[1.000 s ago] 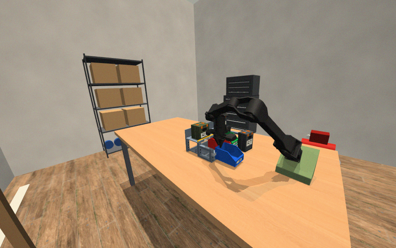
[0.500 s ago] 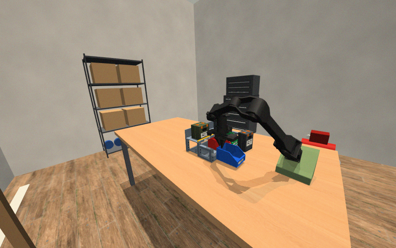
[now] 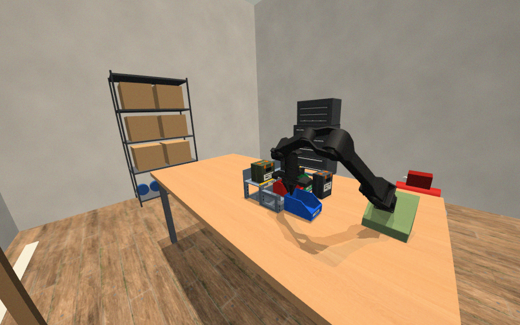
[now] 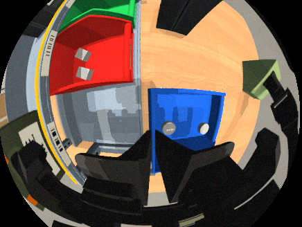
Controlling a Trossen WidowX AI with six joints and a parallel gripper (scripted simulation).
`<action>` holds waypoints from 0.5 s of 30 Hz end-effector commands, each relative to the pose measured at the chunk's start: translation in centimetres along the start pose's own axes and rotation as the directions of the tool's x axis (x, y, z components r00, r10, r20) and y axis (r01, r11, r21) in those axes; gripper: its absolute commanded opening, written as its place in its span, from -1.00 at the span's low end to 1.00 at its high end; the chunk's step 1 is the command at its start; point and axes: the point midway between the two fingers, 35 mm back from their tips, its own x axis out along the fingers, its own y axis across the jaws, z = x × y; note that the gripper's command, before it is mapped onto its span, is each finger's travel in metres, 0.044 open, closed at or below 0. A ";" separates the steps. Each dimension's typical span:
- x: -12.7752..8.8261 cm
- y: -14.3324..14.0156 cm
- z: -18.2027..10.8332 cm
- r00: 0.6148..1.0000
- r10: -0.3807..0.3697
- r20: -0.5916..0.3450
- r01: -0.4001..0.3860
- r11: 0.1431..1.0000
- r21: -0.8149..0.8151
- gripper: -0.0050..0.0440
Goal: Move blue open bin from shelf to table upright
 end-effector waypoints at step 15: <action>0.4 0.1 -0.3 1.000 0.011 -0.002 -0.011 1.000 -0.003 -0.80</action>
